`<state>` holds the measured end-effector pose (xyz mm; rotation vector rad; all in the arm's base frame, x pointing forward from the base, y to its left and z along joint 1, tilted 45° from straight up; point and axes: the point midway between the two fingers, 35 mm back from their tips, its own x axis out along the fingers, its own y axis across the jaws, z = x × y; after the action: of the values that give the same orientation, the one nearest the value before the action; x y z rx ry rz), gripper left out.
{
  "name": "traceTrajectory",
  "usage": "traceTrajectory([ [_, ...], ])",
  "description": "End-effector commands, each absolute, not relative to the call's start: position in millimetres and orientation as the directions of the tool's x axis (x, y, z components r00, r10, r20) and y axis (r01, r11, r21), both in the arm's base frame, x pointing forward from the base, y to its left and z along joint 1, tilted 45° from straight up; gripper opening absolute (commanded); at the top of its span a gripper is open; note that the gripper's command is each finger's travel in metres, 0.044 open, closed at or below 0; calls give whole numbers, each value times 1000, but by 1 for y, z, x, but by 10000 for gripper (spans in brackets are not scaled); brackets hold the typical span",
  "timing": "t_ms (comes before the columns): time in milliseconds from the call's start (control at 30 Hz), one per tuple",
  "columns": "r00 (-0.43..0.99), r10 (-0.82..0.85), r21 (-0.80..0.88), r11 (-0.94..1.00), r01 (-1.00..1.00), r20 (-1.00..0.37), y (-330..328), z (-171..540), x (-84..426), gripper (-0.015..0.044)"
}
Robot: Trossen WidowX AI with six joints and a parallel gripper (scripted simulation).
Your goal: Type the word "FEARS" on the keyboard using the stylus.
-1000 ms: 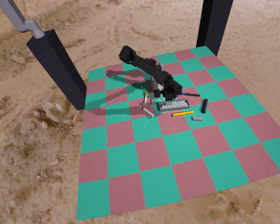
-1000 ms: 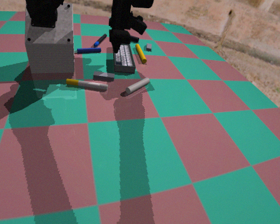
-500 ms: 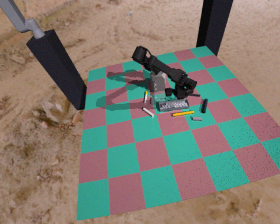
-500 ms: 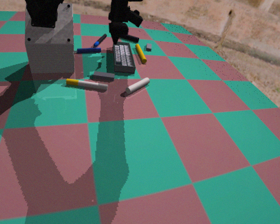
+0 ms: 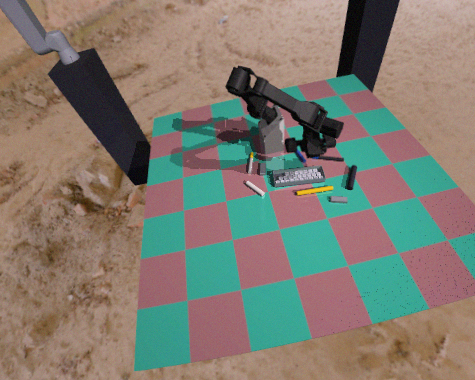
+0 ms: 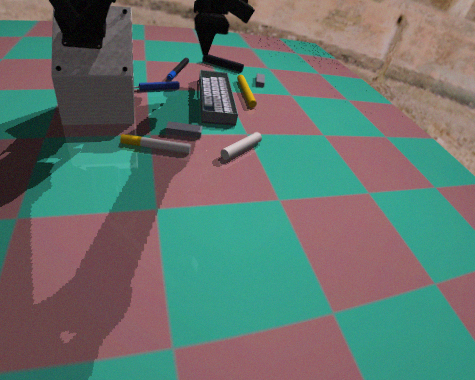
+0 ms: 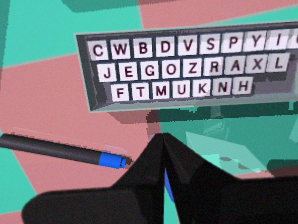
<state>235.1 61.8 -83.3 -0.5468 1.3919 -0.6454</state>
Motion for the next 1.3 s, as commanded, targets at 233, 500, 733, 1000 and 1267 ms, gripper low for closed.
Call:
traceTrajectory([
  [233,67,-695,-688,718,101,-716,69,-78,238,26],
  [500,66,-696,-689,718,101,-715,68,-78,238,0],
  [733,65,-696,-689,718,101,-715,68,-78,238,0],
  [1000,-190,-711,-714,697,-65,-677,51,-99,190,150],
  [1267,-438,-697,-693,692,-202,-568,38,-106,140,150],
])
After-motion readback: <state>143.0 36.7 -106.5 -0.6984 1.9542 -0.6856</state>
